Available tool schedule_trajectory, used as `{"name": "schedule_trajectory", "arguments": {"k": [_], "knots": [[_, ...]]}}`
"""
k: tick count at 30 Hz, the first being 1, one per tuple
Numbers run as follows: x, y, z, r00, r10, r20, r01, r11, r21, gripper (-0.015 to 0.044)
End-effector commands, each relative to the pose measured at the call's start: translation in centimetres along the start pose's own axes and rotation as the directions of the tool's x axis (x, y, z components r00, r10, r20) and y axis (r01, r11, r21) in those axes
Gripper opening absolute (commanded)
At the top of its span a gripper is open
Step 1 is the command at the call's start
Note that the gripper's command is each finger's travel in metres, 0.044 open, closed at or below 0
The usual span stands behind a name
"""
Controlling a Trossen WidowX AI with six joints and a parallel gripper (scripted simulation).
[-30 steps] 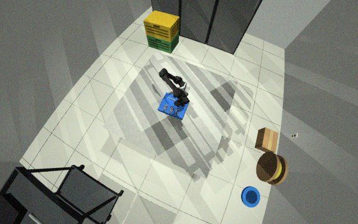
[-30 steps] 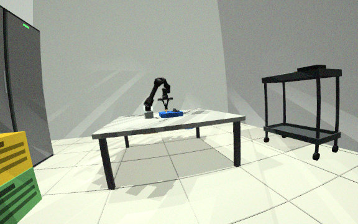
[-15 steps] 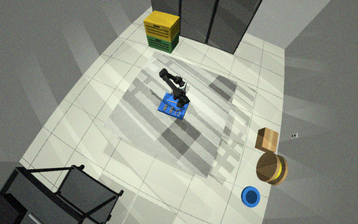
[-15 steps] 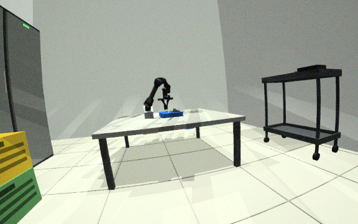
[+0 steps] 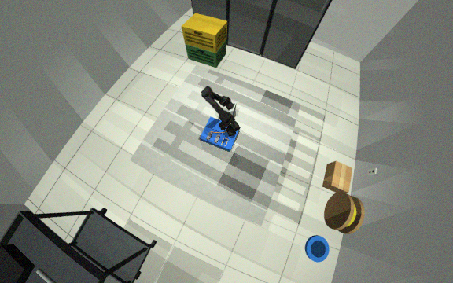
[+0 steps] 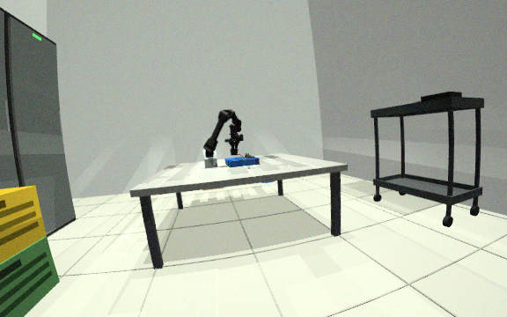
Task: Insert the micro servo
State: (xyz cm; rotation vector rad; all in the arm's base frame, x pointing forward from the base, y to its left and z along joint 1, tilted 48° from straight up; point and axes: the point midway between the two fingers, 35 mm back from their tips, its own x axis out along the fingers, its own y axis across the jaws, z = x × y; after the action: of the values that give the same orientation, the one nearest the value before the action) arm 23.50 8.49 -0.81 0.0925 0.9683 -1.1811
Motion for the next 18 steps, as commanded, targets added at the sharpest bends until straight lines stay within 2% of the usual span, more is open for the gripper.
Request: {"name": "schedule_trajectory", "arguments": {"k": [1, 9, 18], "knots": [[-0.15, 0.18, -0.1, 1.0, 0.007, -0.004, -0.007, 0.99, -0.143, 0.0], [-0.15, 0.18, -0.1, 1.0, 0.007, -0.004, -0.008, 0.913, -0.408, 0.0], [-0.16, 0.18, -0.1, 1.0, 0.007, -0.004, -0.008, 0.743, -0.669, 0.0]]}}
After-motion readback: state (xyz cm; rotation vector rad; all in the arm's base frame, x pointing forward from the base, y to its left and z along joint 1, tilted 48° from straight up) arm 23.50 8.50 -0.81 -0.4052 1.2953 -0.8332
